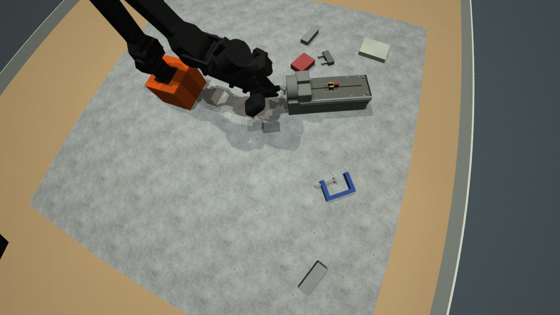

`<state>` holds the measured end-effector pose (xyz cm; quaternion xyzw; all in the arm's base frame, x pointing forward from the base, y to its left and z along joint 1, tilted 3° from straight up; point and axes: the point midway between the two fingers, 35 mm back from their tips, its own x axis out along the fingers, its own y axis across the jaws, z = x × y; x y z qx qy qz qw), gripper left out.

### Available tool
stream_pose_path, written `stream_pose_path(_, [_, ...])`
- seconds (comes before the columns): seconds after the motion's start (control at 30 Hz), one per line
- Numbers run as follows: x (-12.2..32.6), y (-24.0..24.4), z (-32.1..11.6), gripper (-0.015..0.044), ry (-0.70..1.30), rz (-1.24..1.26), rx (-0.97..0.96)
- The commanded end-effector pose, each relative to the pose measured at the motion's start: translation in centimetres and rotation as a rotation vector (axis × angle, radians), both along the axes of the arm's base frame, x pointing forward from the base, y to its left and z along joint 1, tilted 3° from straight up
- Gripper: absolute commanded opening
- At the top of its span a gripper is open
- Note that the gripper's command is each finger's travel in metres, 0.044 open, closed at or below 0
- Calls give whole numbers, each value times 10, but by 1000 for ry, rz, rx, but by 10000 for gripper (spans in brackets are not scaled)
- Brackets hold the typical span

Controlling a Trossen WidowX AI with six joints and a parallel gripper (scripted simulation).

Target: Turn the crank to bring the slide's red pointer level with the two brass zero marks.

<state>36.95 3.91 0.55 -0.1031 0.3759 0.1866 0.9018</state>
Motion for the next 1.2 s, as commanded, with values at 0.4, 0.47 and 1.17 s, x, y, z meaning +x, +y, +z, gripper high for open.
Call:
stream_pose_path(0.4, [6,-14,-21,0,-2,-2,-5])
stream_pose_path(0.47, [6,-15,-24,0,-2,-2,-5])
stream_pose_path(1.17, [2,-7,-49,0,-1,-2,-4])
